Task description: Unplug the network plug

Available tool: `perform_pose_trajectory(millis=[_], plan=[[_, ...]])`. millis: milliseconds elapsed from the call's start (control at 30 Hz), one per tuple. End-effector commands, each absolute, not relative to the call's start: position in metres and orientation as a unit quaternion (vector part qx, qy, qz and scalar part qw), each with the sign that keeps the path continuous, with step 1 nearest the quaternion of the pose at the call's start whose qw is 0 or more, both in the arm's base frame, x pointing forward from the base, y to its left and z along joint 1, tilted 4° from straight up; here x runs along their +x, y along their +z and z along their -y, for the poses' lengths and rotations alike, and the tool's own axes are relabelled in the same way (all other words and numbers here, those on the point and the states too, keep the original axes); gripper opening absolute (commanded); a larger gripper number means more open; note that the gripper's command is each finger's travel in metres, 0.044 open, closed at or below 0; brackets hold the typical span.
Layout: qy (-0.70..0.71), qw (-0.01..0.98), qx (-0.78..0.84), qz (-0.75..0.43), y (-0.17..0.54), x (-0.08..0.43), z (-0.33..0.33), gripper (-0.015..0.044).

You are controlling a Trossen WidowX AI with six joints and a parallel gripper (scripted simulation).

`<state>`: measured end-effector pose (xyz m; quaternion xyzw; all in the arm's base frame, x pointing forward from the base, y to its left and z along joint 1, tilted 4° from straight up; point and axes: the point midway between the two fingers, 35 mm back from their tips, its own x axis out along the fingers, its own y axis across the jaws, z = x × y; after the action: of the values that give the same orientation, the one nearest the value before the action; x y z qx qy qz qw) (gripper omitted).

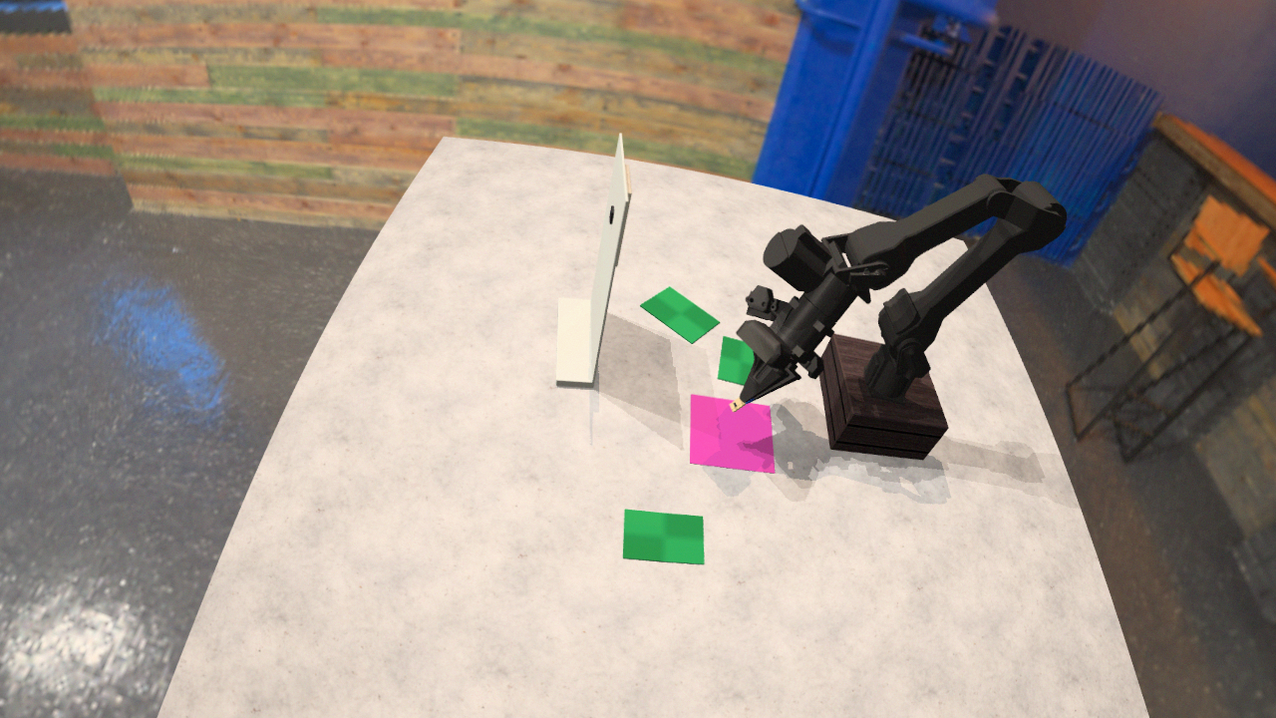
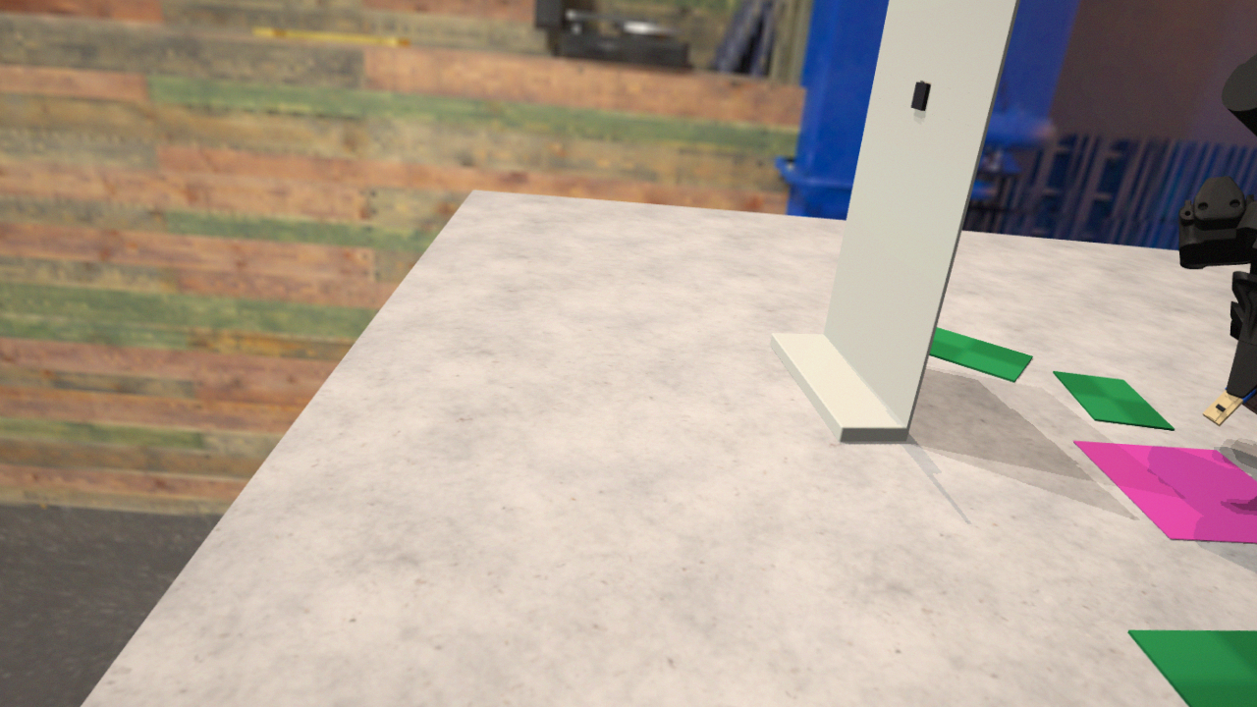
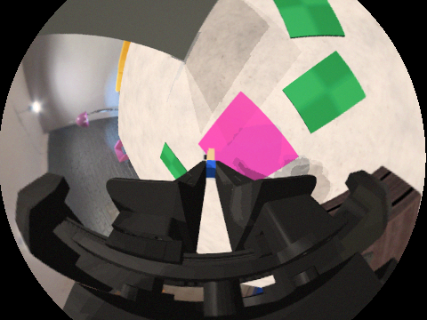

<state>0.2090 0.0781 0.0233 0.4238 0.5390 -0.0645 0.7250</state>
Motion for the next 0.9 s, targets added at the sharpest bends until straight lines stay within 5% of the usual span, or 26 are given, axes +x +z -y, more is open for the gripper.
perform_pose_trajectory(millis=[0,867], plan=[[-0.066,0.726,0.421,-0.540,0.017,0.209,-0.077,0.0000],[-0.065,0.725,0.421,-0.541,-0.007,0.211,-0.076,0.0000]])
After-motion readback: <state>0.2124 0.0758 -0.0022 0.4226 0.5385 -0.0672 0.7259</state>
